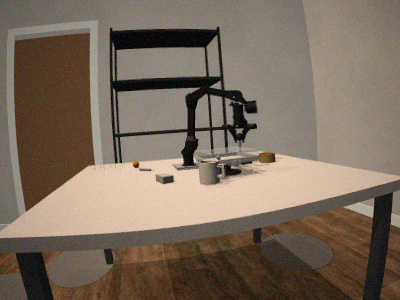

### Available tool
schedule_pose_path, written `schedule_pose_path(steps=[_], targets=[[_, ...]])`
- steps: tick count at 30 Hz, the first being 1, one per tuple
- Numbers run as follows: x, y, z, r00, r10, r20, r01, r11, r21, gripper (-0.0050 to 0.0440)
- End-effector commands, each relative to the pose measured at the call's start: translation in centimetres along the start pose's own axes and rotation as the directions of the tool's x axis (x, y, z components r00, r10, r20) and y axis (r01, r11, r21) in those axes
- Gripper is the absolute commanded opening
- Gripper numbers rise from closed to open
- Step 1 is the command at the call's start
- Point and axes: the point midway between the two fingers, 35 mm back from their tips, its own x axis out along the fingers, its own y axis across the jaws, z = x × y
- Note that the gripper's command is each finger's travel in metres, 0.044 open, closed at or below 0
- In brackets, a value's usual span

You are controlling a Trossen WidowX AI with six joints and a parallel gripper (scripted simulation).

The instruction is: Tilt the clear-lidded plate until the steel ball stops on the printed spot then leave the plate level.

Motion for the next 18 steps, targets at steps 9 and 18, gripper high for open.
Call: schedule_pose_path(steps=[9, 18], targets=[[0.14, -0.26, -0.01, 1.0, 0.002, -0.008, -0.002, 1.0, -0.002, 0.015], [0.17, -0.14, 0.0, 1.0, 0.004, -0.009, -0.004, 1.0, -0.002, 0.015]])
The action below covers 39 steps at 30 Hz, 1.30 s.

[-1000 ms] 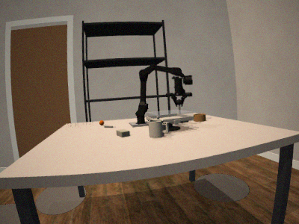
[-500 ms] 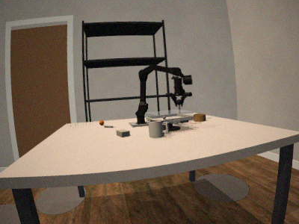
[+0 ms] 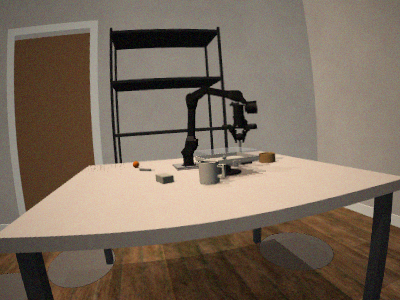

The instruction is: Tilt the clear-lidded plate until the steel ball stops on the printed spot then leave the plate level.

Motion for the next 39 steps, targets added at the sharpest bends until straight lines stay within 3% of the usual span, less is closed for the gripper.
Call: schedule_pose_path(steps=[1, 39], targets=[[0.15, -0.1, -0.01, 1.0, 0.0, -0.006, 0.0, 1.0, -0.002, 0.015], [0.07, -0.21, -0.04, 1.0, 0.007, -0.006, -0.007, 1.0, -0.002, 0.015]])
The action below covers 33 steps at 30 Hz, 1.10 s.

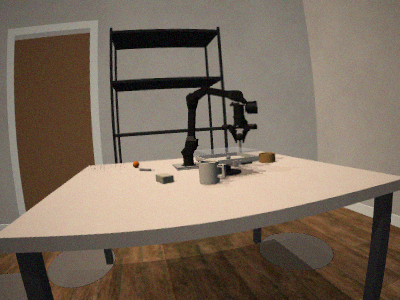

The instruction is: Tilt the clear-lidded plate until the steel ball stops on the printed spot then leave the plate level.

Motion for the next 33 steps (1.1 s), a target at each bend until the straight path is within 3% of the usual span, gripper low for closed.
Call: schedule_pose_path(steps=[1, 33], targets=[[0.02, -0.14, -0.07, 1.0, 0.0, -0.002, 0.0, 1.0, -0.002, 0.015], [0.06, 0.13, -0.05, 1.0, 0.001, -0.003, -0.001, 1.0, -0.002, 0.015]])
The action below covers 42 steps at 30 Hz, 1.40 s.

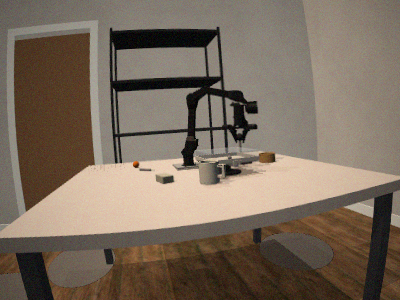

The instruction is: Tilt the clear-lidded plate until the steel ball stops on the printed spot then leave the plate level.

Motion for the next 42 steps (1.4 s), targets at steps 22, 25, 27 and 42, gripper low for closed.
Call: schedule_pose_path(steps=[22, 25, 27, 42], targets=[[0.03, -0.12, -0.06, 1.0, -0.002, -0.002, 0.002, 1.0, -0.002, 0.015], [0.02, -0.08, -0.07, 1.0, -0.002, -0.002, 0.002, 1.0, -0.002, 0.015], [0.01, -0.05, -0.07, 1.0, -0.002, -0.002, 0.002, 1.0, -0.002, 0.015], [0.04, 0.06, -0.06, 1.0, -0.003, -0.003, 0.003, 1.0, -0.002, 0.015]])
